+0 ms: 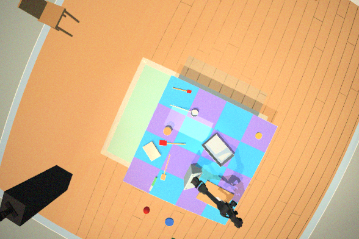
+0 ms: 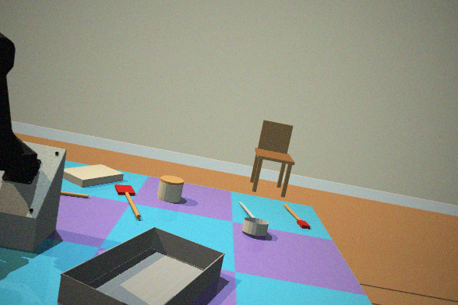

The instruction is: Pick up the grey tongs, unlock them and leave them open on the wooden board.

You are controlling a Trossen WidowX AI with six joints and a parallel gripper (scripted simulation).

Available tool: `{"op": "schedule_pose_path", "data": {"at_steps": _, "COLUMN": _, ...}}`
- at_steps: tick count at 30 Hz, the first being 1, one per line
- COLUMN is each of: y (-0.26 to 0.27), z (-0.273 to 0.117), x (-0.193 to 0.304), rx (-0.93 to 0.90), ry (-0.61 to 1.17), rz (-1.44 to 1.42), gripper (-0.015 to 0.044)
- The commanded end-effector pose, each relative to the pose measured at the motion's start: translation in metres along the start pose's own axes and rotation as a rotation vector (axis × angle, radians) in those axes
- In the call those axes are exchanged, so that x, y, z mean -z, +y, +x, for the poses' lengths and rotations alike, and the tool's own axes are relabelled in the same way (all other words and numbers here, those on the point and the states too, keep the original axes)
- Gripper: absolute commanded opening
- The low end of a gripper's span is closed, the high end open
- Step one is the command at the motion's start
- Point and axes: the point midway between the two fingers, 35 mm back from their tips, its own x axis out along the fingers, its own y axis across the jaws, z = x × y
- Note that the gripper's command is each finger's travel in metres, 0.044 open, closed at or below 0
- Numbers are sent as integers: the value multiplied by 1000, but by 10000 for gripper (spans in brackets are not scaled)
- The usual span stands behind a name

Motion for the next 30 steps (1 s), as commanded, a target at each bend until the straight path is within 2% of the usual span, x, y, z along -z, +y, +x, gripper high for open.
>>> {"op": "schedule_pose_path", "data": {"at_steps": 1, "y": -13, "z": -8, "x": -4, "rx": 1, "ry": -27, "rz": -49, "gripper": -150}}
{"op": "schedule_pose_path", "data": {"at_steps": 13, "y": -51, "z": -27, "x": -10, "rx": 15, "ry": -99, "rz": -184, "gripper": -150}}
{"op": "schedule_pose_path", "data": {"at_steps": 24, "y": -53, "z": -28, "x": -11, "rx": 18, "ry": -112, "rz": -189, "gripper": -150}}
{"op": "schedule_pose_path", "data": {"at_steps": 30, "y": -61, "z": -24, "x": -18, "rx": 32, "ry": -201, "rz": -161, "gripper": -150}}
